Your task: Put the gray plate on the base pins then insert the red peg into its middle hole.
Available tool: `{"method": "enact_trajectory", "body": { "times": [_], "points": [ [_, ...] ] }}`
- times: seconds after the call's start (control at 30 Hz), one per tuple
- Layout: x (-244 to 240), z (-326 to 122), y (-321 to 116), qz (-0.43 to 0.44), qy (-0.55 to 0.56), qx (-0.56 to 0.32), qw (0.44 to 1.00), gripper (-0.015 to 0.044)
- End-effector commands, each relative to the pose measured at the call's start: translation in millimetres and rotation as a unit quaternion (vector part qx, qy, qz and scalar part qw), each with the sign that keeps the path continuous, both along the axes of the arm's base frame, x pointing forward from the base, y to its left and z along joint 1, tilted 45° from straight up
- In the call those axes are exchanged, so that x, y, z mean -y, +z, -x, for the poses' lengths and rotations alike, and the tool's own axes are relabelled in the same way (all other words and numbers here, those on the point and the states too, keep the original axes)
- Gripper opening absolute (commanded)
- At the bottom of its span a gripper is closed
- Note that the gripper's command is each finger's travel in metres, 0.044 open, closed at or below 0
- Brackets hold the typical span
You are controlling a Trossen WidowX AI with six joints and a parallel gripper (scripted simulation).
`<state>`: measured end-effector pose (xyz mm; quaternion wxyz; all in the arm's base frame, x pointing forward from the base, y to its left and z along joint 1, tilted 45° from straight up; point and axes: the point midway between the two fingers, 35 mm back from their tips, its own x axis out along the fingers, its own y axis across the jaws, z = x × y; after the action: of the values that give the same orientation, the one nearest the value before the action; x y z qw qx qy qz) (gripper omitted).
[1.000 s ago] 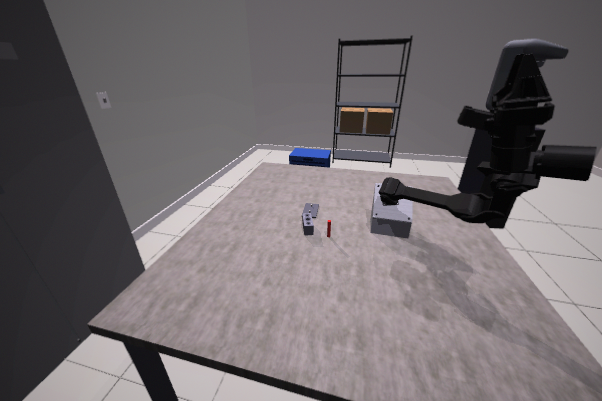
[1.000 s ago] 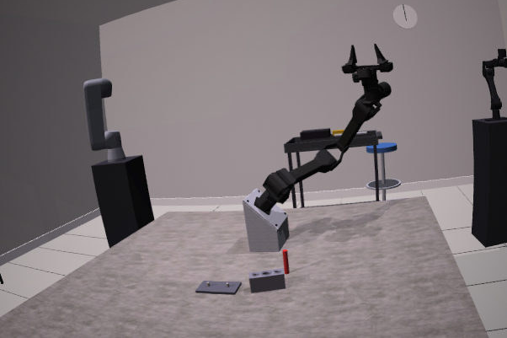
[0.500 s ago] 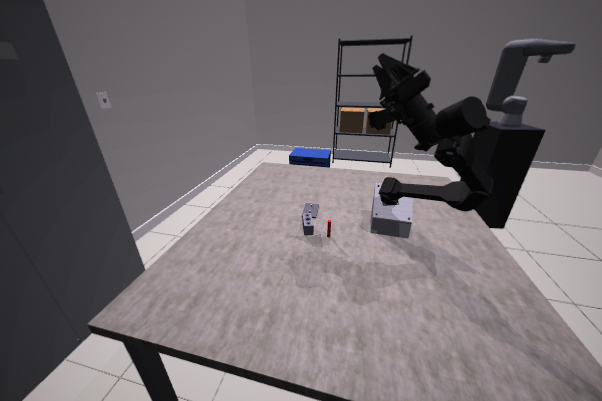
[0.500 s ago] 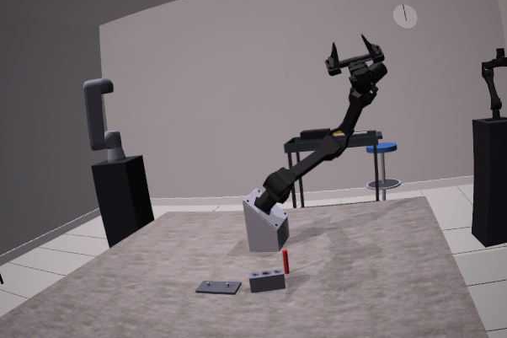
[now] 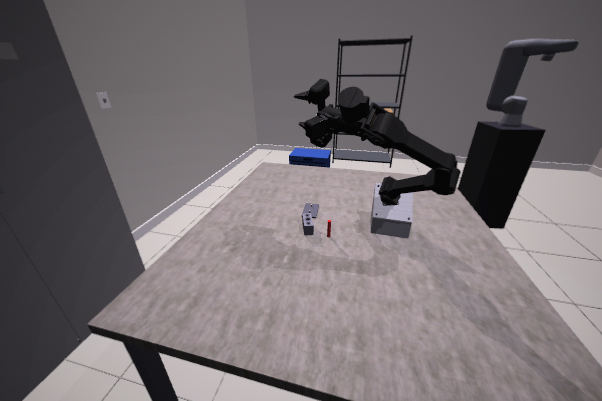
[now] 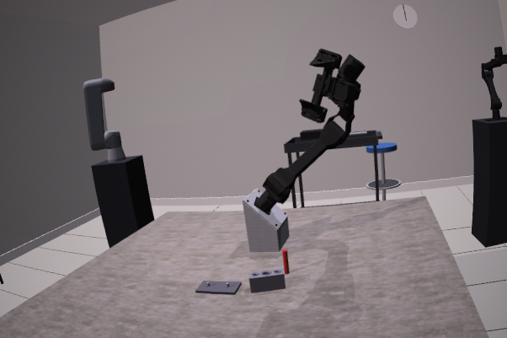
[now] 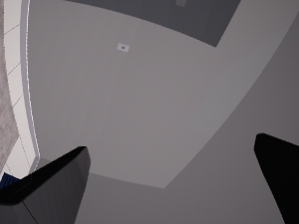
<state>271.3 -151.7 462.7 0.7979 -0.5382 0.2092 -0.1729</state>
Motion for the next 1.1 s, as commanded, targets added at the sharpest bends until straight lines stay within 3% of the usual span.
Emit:
{"method": "enact_trajectory", "body": {
  "times": [0.0, 0.27, 0.57, 0.73, 0.9, 1.07],
  "points": [
    [-2, -42, -63, -0.183, 0.022, -0.028, 0.983, 0.044],
    [-26, -85, -174, -0.505, -0.026, -0.093, 0.857, 0.044],
    [-69, -86, -284, -0.778, -0.227, -0.166, 0.561, 0.044],
    [-94, -75, -332, -0.834, -0.38, -0.192, 0.35, 0.044],
    [-119, -59, -369, -0.807, -0.544, -0.199, 0.116, 0.044],
    [-122, -60, -371, -0.799, -0.56, -0.198, 0.092, 0.044]
  ]
}}
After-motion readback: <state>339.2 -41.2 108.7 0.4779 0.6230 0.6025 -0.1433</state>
